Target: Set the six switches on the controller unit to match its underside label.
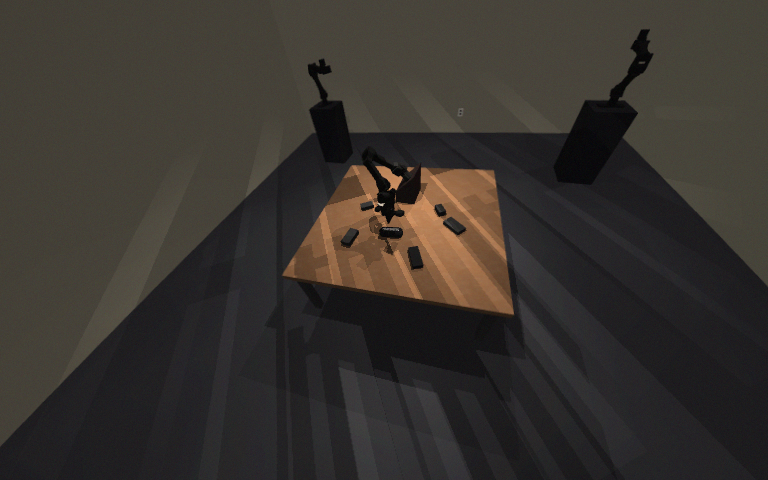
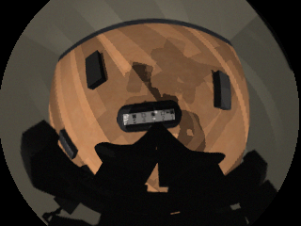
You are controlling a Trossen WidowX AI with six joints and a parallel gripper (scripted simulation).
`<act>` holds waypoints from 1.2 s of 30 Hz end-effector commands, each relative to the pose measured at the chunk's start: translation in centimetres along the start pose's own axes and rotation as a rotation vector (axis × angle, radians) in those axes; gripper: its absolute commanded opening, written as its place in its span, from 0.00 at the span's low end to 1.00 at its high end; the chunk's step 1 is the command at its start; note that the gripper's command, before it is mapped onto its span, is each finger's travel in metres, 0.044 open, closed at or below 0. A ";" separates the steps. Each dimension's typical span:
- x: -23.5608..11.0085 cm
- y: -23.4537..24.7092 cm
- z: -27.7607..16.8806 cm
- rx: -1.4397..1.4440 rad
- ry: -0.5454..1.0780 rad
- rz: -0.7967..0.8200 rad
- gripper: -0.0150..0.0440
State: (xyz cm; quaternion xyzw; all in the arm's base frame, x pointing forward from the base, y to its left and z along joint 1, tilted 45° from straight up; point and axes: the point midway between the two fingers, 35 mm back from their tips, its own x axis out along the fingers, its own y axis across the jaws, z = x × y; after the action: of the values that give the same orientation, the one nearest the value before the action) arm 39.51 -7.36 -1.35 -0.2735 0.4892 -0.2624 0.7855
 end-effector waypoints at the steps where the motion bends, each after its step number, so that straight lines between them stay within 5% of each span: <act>1: -0.3 0.1 0.0 -0.073 -0.026 0.007 0.25; 17: -0.3 0.1 0.0 -0.073 -0.026 0.007 0.25; 33: 1.7 -2.4 2.6 0.948 0.267 -0.151 0.97; 36: 1.7 -3.4 2.9 1.169 0.309 -0.236 1.00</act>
State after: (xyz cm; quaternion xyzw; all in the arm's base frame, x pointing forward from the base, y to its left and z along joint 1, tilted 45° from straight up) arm 41.79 -8.81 -0.45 0.0183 0.4371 -0.4659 0.7691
